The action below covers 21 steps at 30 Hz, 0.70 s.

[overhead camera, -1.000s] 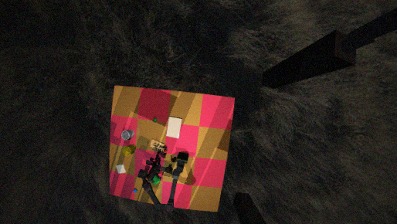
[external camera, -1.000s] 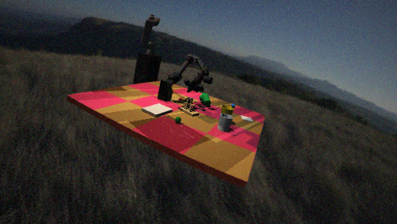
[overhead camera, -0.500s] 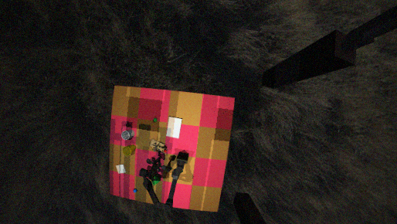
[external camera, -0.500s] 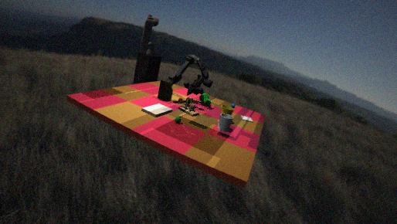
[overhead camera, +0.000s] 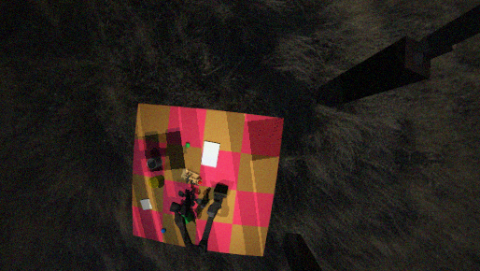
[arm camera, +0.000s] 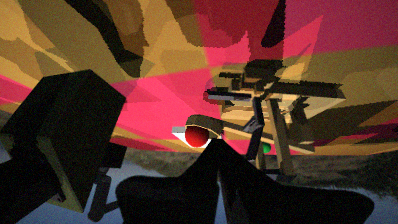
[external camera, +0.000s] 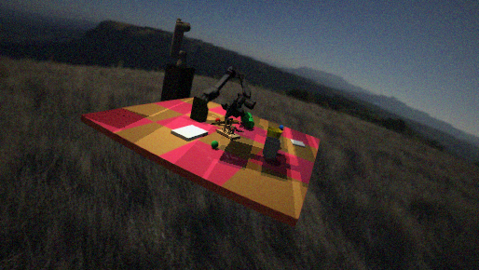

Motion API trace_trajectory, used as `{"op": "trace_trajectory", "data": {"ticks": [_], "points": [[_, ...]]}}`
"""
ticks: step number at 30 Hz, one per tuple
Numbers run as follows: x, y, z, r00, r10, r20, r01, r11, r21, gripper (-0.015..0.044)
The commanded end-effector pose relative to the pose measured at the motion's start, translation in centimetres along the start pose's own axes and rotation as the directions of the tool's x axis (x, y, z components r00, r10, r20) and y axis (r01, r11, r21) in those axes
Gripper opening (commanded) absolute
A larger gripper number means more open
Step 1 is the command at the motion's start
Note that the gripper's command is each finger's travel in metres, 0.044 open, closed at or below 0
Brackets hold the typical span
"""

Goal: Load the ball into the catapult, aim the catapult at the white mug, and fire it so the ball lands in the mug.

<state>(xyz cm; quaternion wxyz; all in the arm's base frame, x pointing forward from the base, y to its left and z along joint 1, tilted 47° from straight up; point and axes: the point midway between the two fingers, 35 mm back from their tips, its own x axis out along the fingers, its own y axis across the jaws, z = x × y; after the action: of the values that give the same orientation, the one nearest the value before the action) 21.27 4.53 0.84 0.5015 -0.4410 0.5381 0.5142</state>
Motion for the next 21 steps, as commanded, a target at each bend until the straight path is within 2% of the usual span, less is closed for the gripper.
{"op": "trace_trajectory", "data": {"ticks": [1, 21], "points": [[0.7, 0.2, 0.6, 1.0, 0.01, 0.005, -0.01, 1.0, 0.001, 0.0], [3.0, 0.6, 2.9, 1.0, 0.013, 0.007, -0.013, 1.0, 0.001, 0.0]]}}
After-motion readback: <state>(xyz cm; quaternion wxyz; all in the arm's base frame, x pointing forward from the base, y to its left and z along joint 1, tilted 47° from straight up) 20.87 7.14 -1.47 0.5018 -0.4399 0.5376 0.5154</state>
